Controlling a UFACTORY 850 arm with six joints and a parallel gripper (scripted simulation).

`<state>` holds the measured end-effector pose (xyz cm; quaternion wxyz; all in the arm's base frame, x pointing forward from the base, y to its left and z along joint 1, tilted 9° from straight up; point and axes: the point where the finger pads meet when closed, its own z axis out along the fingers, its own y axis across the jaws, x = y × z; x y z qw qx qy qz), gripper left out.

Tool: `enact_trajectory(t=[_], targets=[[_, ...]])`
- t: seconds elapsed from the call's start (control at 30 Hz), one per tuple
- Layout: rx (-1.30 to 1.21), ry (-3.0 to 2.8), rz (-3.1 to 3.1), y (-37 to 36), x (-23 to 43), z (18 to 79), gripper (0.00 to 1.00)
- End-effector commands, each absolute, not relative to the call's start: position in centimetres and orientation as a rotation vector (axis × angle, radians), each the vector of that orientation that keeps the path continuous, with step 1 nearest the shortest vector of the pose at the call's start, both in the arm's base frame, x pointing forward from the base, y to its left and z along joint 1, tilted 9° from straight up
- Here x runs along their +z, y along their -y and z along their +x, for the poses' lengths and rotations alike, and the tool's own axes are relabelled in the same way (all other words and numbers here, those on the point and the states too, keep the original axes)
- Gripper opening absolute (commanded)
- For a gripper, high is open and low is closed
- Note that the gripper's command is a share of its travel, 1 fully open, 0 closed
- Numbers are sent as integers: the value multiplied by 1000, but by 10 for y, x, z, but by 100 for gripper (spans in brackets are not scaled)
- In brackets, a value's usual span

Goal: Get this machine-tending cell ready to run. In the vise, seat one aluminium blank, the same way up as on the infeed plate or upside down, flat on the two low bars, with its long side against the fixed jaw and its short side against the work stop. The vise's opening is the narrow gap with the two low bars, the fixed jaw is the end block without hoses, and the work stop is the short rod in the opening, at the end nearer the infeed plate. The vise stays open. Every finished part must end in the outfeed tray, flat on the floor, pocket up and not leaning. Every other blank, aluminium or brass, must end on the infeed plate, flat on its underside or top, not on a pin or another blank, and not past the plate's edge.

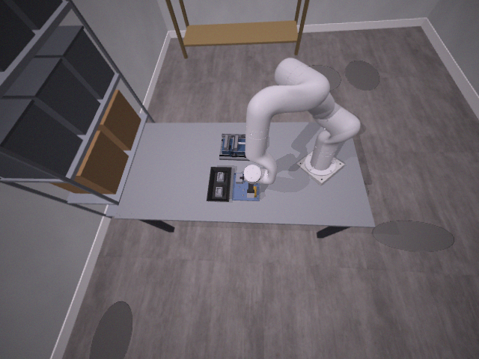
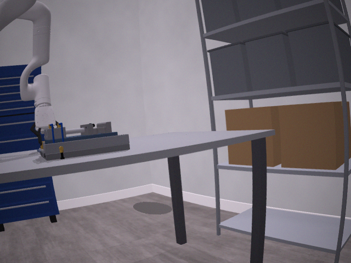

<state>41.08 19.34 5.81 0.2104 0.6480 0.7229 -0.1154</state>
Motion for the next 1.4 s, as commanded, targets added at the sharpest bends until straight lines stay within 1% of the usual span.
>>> enact_trajectory(t=[0.0, 0.4, 0.6, 0.87, 0.93, 1.37], targets=[[-319, -2009, 1801, -194, 59, 411, 69], [-319, -2009, 1801, -194, 60, 411, 69], [-319, -2009, 1801, -195, 71, 410, 69], [-319, -2009, 1801, -199, 107, 405, 69], [-319, -2009, 1801, -199, 107, 405, 69], [-319, -2009, 1801, -207, 182, 396, 69]])
